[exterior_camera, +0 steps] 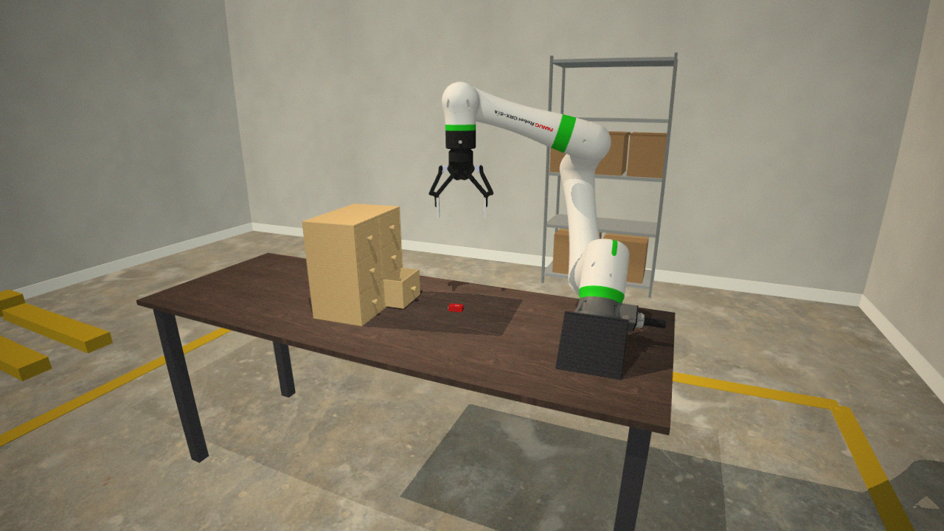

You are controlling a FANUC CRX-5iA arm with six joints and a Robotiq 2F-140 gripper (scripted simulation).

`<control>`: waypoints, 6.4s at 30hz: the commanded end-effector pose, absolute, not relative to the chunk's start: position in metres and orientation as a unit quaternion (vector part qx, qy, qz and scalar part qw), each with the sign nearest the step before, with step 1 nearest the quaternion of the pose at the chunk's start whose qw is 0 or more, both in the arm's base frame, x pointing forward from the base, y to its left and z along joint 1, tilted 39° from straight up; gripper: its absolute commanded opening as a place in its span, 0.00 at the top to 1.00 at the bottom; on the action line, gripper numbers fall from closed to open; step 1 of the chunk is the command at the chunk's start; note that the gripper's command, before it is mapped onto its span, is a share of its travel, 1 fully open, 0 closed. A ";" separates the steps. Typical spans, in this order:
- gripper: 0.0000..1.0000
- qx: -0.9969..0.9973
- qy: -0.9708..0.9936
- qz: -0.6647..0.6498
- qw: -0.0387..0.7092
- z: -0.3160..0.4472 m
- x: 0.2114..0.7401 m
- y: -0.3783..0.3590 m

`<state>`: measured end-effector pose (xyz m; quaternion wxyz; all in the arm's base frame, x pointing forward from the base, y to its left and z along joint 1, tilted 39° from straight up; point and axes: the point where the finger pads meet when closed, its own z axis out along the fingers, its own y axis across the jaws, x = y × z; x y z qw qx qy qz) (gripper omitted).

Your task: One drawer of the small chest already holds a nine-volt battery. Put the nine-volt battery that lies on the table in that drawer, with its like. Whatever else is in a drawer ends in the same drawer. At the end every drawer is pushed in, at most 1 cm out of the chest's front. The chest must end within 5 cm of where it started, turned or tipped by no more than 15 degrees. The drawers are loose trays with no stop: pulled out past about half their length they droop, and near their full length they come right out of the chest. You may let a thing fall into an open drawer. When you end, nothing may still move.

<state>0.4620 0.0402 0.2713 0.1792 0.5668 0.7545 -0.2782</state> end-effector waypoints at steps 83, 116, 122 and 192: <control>0.00 0.943 0.022 -0.032 0.329 0.269 0.537 0.038; 0.00 0.944 -0.016 -0.018 0.330 0.269 0.540 0.037; 0.00 0.944 -0.012 -0.011 0.330 0.267 0.542 0.036; 0.00 0.902 0.167 0.282 0.280 0.189 0.635 -0.029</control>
